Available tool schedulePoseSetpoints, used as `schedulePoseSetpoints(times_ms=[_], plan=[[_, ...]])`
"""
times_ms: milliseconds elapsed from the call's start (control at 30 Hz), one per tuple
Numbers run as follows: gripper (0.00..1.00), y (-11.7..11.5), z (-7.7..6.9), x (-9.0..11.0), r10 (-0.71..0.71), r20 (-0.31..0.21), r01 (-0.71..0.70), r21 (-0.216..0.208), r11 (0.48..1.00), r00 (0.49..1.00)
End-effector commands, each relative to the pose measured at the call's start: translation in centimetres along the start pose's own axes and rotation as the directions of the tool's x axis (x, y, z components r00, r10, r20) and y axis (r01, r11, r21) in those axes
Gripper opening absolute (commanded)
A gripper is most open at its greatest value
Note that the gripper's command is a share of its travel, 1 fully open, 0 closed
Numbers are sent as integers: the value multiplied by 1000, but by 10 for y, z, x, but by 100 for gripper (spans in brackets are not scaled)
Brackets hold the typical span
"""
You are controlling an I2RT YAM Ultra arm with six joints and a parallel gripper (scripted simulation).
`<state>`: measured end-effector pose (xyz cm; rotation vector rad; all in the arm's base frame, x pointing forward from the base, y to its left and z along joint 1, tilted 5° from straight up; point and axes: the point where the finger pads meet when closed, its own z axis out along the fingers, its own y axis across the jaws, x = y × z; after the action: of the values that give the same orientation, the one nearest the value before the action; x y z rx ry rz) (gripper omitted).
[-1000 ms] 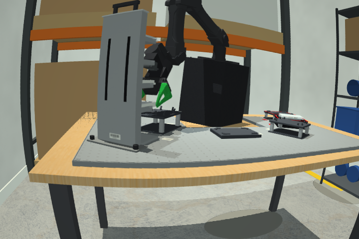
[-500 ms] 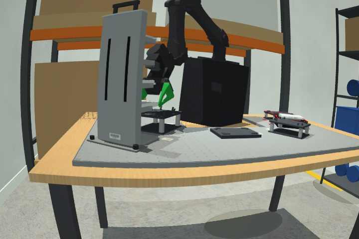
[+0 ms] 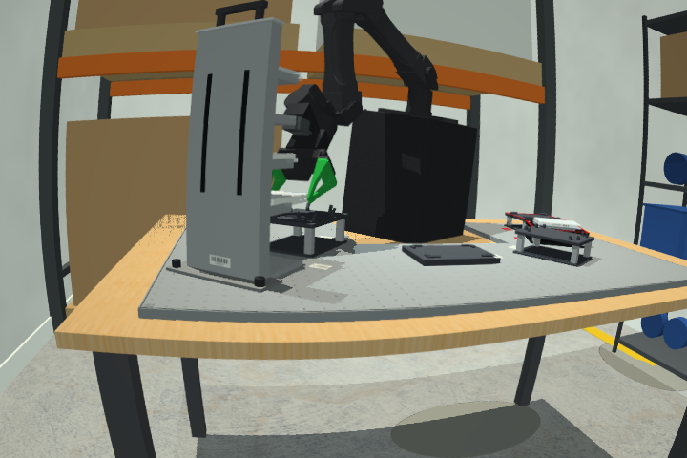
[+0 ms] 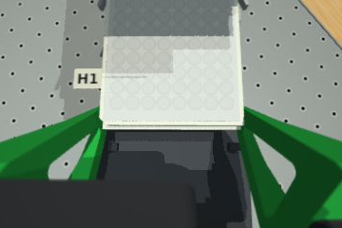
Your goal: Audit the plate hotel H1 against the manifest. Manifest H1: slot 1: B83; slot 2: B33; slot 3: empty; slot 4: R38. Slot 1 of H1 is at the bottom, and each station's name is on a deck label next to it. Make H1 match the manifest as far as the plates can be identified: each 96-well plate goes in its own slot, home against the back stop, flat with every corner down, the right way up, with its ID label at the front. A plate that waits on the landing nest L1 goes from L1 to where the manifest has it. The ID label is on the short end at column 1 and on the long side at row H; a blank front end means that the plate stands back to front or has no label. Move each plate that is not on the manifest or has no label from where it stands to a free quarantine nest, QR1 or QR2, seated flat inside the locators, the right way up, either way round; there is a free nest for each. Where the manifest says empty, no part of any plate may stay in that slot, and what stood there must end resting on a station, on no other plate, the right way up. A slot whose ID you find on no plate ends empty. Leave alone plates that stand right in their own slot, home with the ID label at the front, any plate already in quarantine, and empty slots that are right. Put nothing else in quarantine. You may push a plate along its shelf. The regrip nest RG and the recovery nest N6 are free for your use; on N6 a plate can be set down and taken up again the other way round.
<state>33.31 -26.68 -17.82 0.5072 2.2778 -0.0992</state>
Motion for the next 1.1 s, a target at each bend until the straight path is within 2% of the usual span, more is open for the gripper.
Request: schedulePoseSetpoints(times_ms=[0,667,1067], plan=[[86,-4,-9,-9,-9,34,9,6,1000,999],[86,-4,-26,8,-9,34,9,7,1000,999],[86,-2,-34,27,-1,15,1,1,1000,1000]])
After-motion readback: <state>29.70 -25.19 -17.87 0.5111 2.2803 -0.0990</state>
